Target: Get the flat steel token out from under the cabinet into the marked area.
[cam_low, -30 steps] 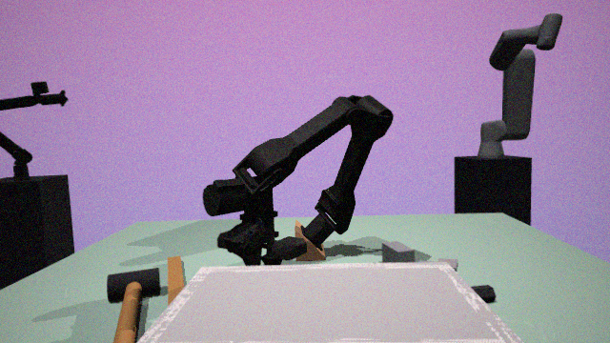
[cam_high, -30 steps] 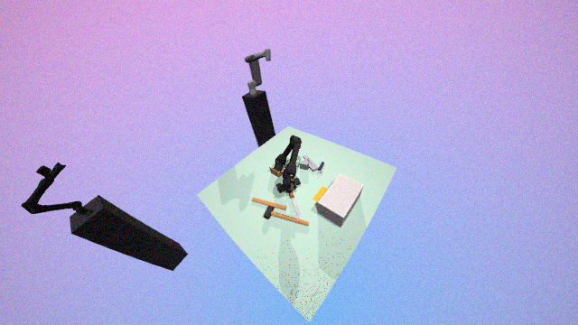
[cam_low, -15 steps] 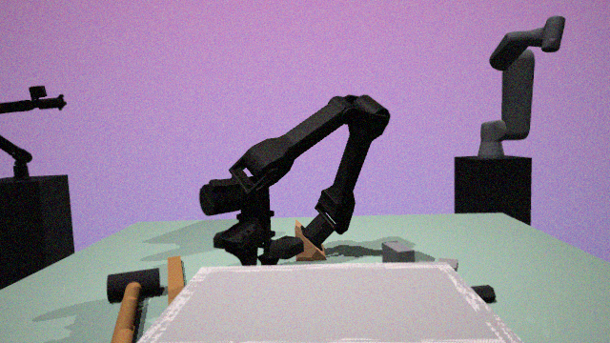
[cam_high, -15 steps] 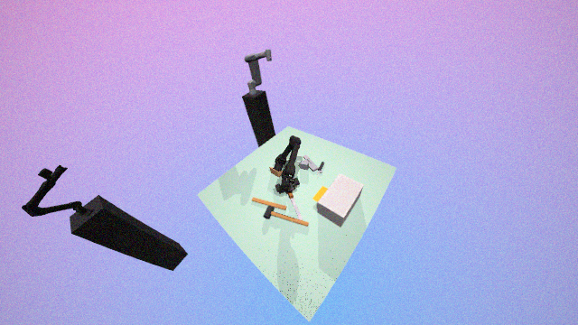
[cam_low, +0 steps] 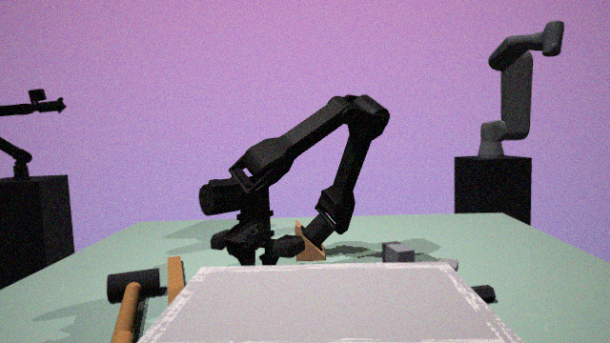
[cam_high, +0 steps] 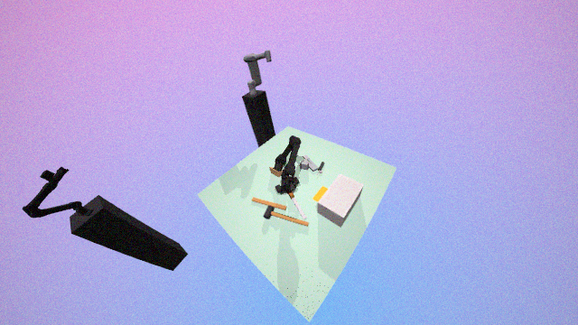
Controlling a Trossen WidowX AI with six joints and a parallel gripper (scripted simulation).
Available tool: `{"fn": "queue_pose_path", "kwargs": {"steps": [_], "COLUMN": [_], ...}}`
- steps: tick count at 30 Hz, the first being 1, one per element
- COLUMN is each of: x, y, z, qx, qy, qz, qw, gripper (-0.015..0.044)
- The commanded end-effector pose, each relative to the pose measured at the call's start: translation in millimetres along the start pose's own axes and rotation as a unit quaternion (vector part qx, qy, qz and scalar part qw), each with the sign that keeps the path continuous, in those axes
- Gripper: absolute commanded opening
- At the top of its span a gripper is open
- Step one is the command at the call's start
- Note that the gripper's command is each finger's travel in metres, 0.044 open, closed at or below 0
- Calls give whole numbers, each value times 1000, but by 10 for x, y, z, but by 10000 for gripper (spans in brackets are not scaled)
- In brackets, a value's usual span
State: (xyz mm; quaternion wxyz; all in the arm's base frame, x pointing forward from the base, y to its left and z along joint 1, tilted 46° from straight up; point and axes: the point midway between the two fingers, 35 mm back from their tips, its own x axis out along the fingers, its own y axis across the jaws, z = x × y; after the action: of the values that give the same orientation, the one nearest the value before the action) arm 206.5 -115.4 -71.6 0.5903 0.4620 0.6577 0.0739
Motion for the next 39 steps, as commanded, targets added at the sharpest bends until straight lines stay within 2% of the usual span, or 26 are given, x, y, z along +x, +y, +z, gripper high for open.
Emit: {"fn": "queue_pose_path", "kwargs": {"steps": [1, 39], "x": [0, 0], "y": [-3, -6], "z": [3, 0], "qx": [-16, -164], "qy": [0, 0], "qz": [0, 0], "qw": [1000, 986], "gripper": [0, 0]}}
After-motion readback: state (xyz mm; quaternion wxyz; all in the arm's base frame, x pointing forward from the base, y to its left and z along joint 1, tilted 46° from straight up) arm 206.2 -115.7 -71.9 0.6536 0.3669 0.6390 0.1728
